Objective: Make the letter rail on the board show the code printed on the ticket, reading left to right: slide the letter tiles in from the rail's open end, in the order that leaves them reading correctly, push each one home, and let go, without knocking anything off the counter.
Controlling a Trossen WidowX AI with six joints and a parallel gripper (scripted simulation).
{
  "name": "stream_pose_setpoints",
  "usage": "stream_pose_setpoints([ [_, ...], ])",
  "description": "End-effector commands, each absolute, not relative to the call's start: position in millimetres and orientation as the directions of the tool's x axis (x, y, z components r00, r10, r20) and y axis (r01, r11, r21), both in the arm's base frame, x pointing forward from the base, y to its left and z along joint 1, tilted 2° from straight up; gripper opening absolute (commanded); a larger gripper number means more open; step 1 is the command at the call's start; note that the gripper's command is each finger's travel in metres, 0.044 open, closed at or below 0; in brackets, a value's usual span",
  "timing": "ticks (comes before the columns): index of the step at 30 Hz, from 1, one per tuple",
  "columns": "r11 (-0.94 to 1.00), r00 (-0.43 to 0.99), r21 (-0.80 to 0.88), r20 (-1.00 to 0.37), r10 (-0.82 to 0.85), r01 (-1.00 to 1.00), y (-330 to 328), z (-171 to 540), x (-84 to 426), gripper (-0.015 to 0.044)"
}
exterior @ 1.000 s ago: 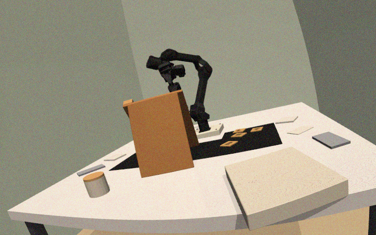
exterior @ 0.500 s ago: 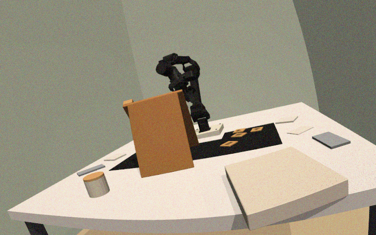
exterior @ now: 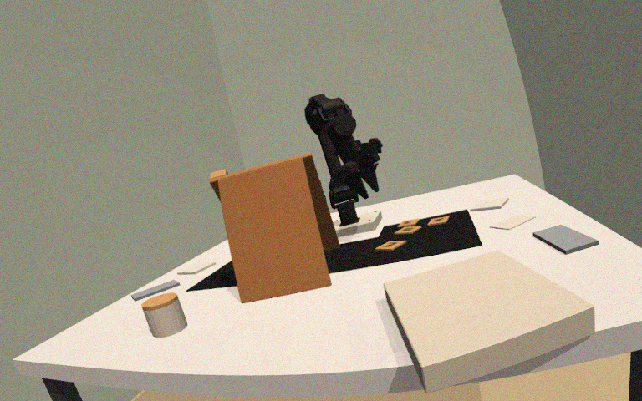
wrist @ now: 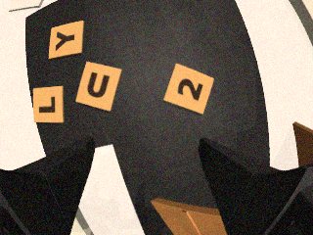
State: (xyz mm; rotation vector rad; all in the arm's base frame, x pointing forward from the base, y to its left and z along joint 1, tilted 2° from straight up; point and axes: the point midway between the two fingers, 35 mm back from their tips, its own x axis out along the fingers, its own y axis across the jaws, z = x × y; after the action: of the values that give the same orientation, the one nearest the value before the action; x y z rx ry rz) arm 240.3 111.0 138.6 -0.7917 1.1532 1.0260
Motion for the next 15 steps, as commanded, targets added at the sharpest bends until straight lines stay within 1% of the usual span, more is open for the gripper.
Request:
stream_pose_setpoints([
  [1, 0.474, 0.011, 0.037, -0.995, 0.097, -0.88, 158.1, 95.2, 217.4, 0.034],
  [8, 0.565, 0.015, -0.02, -1.0, -0.014, -0.825, 193.2, 63.2, 191.0, 0.034],
  [15, 0.567, 0.015, -0.022, -1.0, -0.017, -0.823, 194.0, 62.2, 190.1, 0.034],
])
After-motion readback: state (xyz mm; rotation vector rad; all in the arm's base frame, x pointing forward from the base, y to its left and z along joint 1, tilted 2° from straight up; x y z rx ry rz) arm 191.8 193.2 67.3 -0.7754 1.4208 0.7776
